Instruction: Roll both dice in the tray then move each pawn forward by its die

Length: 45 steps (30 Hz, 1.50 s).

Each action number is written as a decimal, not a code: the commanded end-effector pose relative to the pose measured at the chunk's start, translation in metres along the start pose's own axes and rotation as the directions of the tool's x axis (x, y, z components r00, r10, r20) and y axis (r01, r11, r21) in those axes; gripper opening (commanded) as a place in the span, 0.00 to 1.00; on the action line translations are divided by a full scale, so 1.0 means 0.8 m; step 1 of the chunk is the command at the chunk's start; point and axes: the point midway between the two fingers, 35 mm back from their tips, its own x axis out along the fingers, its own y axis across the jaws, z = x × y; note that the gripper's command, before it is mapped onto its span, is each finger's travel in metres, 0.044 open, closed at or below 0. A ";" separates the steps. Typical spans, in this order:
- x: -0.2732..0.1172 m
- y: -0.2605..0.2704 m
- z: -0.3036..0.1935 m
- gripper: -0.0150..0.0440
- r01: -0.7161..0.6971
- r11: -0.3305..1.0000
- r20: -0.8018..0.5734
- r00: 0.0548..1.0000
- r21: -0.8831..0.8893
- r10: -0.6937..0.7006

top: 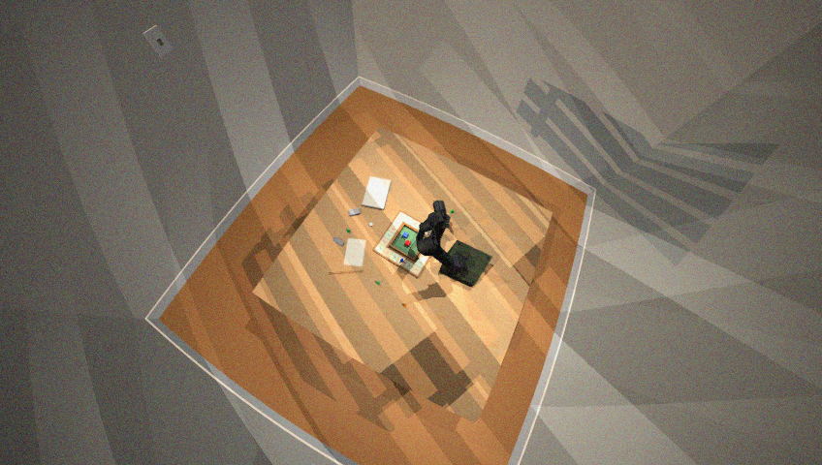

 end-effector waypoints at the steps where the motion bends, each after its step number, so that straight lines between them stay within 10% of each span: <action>1: -0.030 -0.006 0.008 0.25 0.016 1.000 0.007 1.000 -0.008 -0.016; 16: -0.146 0.003 0.003 0.25 0.014 1.000 0.005 1.000 -0.008 -0.014; 45: -0.066 -0.023 0.204 0.25 0.017 1.000 0.014 1.000 -0.014 -0.017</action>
